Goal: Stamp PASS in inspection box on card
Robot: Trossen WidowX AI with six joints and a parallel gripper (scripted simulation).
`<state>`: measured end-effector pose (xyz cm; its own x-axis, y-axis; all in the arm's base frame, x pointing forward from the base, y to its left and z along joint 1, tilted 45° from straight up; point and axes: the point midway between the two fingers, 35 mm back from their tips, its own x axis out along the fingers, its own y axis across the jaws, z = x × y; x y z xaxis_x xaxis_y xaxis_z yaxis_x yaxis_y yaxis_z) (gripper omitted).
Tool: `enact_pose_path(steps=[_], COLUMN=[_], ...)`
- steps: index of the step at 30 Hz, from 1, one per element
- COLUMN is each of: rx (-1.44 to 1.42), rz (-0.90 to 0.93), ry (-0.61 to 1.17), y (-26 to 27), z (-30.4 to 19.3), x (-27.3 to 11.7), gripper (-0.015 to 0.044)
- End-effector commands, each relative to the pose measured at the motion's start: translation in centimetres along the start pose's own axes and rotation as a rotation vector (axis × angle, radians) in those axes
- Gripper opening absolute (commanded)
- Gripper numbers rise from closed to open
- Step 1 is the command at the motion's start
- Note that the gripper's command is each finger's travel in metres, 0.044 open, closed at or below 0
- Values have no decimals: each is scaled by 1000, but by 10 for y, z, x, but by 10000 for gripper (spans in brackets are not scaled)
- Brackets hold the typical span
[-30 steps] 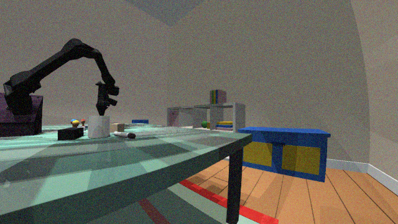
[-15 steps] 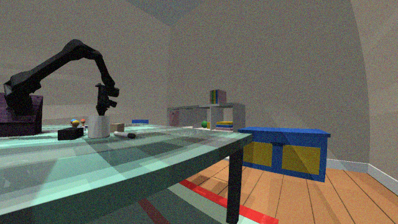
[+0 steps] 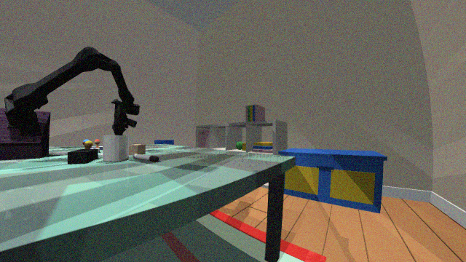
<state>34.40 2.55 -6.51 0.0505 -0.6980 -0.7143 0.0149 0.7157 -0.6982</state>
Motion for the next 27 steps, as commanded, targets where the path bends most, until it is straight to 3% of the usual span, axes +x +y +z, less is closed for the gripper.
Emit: enact_pose_path(steps=[1,27], rx=[-5,1], rz=[-4,-5], ry=[0,0], y=[0,-1], z=[-1,-1], x=[3,14], gripper=[0,0])
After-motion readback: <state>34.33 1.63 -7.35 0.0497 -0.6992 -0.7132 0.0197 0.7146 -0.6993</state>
